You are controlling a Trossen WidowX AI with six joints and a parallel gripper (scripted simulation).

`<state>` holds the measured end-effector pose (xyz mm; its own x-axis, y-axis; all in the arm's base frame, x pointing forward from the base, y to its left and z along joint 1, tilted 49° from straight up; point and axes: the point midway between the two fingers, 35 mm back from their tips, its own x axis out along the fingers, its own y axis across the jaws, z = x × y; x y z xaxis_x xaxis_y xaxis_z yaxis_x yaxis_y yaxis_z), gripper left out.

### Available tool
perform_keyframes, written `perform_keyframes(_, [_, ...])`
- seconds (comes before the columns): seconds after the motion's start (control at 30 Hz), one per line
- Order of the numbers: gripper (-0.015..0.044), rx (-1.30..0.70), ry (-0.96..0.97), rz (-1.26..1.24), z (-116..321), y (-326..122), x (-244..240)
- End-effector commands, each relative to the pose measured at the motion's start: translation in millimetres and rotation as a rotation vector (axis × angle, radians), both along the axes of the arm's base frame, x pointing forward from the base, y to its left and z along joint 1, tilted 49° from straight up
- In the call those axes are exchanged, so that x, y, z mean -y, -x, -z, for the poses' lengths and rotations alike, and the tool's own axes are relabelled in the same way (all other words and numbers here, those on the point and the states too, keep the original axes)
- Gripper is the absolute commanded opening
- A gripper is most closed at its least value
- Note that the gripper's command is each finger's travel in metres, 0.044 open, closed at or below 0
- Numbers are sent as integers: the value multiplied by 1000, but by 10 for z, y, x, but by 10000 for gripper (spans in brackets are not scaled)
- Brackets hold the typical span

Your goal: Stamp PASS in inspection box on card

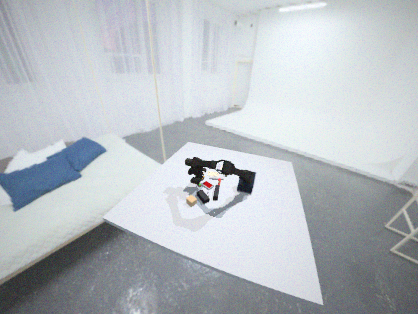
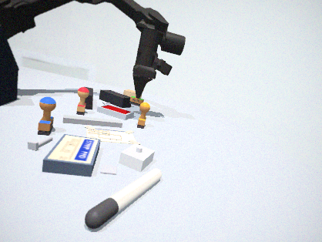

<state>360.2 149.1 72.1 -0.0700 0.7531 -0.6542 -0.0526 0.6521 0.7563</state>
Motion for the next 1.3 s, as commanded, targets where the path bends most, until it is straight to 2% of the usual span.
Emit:
perform_keyframes(0.0, [0,3,3,-2,-13,-5,20])
perform_keyframes(1.27, [0,3,4,-2,-134,-20,161])
